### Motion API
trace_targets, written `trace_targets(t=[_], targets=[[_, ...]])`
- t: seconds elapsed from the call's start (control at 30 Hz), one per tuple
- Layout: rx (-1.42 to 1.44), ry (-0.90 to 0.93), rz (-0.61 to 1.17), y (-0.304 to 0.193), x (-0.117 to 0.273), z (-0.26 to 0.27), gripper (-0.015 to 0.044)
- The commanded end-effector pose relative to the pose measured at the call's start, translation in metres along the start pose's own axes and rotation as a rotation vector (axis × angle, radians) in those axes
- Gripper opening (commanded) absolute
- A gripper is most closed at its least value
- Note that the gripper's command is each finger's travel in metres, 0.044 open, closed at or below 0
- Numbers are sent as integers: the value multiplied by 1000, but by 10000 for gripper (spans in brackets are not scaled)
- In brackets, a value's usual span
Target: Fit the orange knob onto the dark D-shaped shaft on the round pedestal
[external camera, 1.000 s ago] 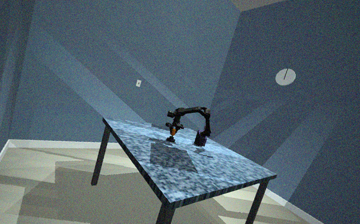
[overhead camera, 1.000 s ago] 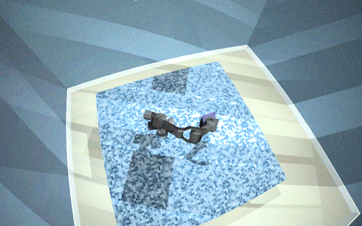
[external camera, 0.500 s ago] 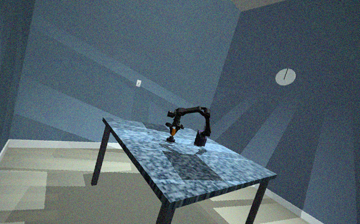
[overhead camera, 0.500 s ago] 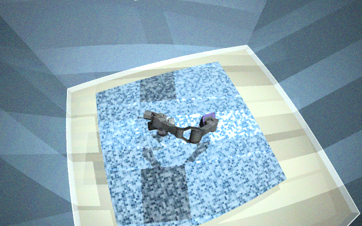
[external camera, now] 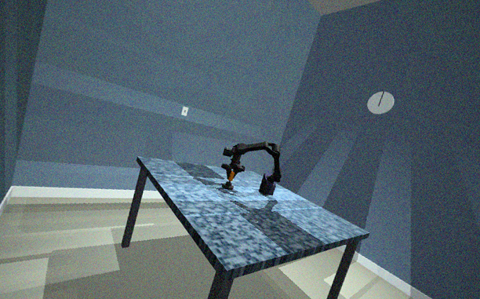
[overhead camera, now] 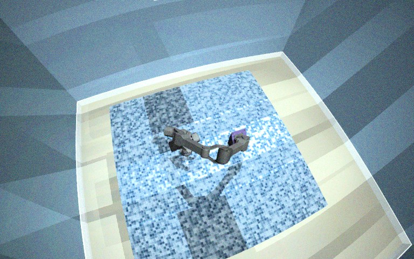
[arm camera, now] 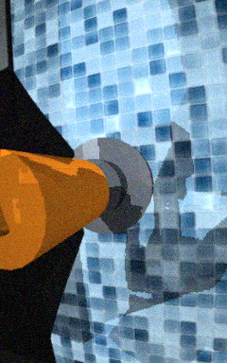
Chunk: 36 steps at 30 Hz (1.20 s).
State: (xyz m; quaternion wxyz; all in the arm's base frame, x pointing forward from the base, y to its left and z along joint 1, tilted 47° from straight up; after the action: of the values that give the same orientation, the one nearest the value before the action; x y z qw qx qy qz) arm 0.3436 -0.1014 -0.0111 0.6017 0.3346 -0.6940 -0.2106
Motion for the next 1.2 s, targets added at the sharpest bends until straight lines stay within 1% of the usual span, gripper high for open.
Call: trace_targets(t=[0.0,0.9,1.07,1.17], targets=[[27,-3,1,-1,-1,0,0],[27,-3,1,1,-3,-1,0],[27,-3,1,1,2,-1,0],[82,-3,1,1,2,-1,0]])
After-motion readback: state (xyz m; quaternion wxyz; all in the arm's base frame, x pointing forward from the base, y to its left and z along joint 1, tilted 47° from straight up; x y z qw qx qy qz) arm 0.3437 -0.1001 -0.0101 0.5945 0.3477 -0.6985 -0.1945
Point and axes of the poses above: the point midway between the two fingers, 35 mm back from their tips, its own x axis back along the fingers, its own z axis across the jaws, y = z × x, the point moved 6 cm from there along x, back along the fingers, and after that the axes turned 9 degrees about x, right-handed, at the moved point
